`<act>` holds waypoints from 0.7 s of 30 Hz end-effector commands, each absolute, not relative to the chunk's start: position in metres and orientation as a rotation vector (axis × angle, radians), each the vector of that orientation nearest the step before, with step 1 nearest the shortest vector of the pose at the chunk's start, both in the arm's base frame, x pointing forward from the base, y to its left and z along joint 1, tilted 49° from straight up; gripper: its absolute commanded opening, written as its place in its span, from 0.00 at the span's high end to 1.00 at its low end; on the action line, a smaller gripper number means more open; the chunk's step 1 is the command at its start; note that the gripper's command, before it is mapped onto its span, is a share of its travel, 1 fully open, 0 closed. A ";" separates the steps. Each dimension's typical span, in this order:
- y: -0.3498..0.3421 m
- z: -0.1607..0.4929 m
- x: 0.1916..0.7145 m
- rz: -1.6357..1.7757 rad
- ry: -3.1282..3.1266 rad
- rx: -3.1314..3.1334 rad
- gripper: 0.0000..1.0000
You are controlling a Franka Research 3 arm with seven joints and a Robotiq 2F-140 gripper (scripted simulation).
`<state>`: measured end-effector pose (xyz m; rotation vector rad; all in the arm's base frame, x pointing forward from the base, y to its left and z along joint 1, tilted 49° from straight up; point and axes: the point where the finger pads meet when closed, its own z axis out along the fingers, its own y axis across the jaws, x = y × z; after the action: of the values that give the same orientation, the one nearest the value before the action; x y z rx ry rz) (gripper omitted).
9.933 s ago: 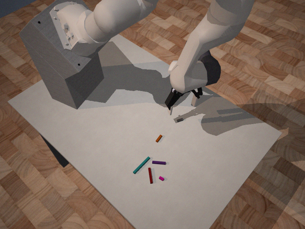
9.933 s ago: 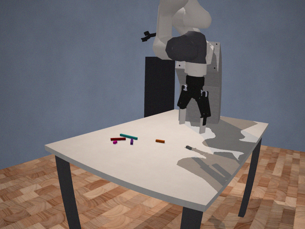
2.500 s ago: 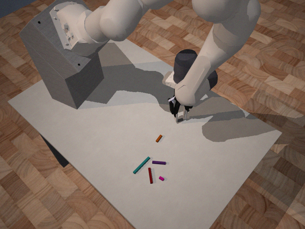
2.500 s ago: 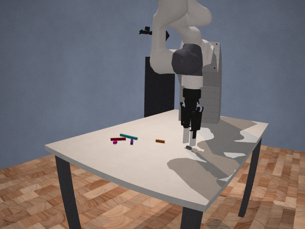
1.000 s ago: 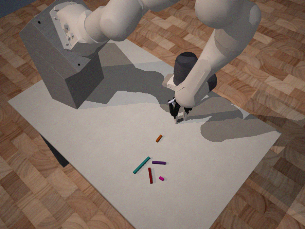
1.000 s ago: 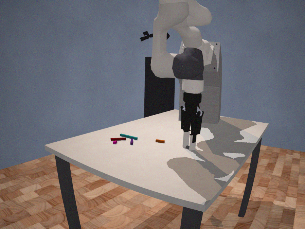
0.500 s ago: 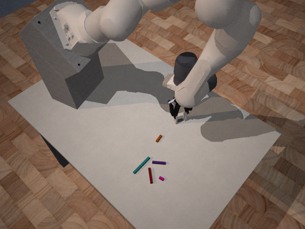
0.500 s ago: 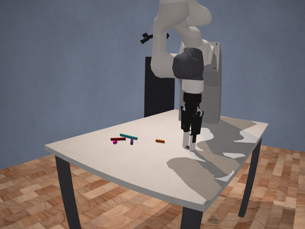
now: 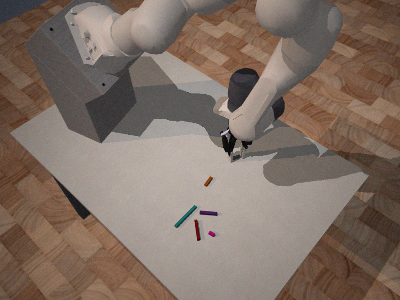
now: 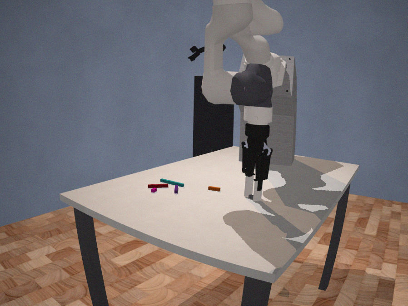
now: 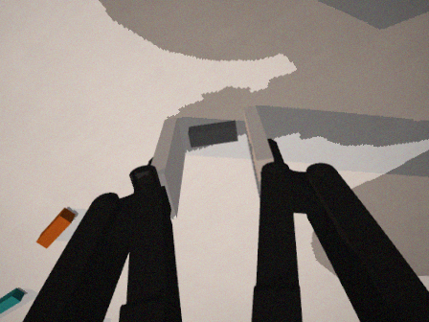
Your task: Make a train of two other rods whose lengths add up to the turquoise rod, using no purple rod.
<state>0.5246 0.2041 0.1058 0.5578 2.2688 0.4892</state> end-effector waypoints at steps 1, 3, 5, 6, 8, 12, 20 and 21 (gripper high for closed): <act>0.206 0.106 0.525 0.489 2.269 0.553 0.72; 0.206 0.106 0.525 0.489 2.269 0.553 0.72; 0.206 0.106 0.525 0.489 2.269 0.553 0.72; 0.206 0.106 0.525 0.489 2.269 0.553 0.84; 0.206 0.106 0.525 0.489 2.269 0.553 0.84; 0.206 0.106 0.525 0.489 2.269 0.553 0.84; 0.206 0.106 0.525 0.489 2.269 0.553 0.84; 0.206 0.106 0.525 0.489 2.269 0.553 0.84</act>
<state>0.5245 0.2041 0.1058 0.5577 2.2690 0.4892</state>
